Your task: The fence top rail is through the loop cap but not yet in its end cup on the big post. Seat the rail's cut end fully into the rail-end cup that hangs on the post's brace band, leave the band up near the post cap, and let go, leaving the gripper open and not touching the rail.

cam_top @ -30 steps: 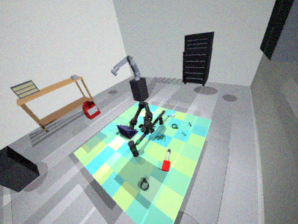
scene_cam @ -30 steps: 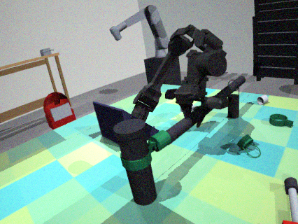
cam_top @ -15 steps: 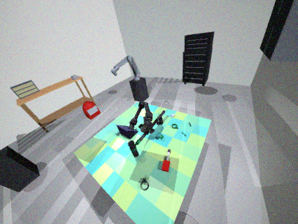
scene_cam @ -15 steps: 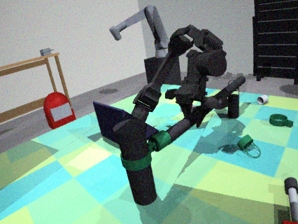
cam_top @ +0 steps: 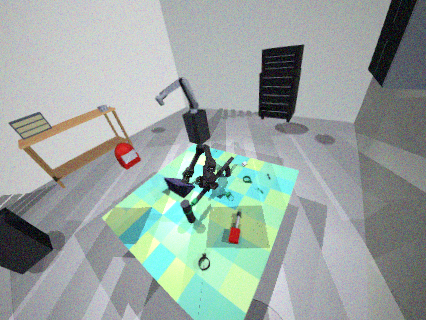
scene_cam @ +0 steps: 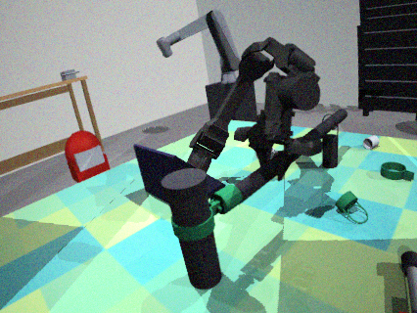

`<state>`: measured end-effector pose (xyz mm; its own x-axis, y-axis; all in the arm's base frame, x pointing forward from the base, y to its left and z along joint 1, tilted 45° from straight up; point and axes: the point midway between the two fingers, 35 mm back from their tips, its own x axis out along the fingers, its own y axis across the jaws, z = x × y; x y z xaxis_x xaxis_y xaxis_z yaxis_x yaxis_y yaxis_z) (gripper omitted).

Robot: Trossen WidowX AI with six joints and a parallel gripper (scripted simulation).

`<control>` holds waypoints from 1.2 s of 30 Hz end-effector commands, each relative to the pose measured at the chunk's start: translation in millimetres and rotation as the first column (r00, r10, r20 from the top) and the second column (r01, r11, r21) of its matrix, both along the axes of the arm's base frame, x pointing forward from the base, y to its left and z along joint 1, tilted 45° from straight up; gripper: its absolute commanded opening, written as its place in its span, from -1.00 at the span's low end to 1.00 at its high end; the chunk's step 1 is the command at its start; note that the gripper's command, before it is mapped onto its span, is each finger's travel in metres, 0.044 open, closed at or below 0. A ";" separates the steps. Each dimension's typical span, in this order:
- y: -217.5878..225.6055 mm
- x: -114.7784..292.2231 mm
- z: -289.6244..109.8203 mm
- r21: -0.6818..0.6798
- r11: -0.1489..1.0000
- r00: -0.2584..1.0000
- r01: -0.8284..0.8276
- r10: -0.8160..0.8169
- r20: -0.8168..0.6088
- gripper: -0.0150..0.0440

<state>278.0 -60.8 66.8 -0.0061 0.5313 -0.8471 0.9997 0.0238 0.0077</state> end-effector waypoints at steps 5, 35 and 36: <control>-8.5 1.5 1.5 -0.015 1.000 1.000 0.006 -0.006 0.010 -0.49; -1.6 0.3 -0.3 0.011 1.000 1.000 -0.006 0.006 -0.005 -0.49; -2.0 0.3 -0.5 0.011 1.000 1.000 -0.006 0.006 -0.005 -0.49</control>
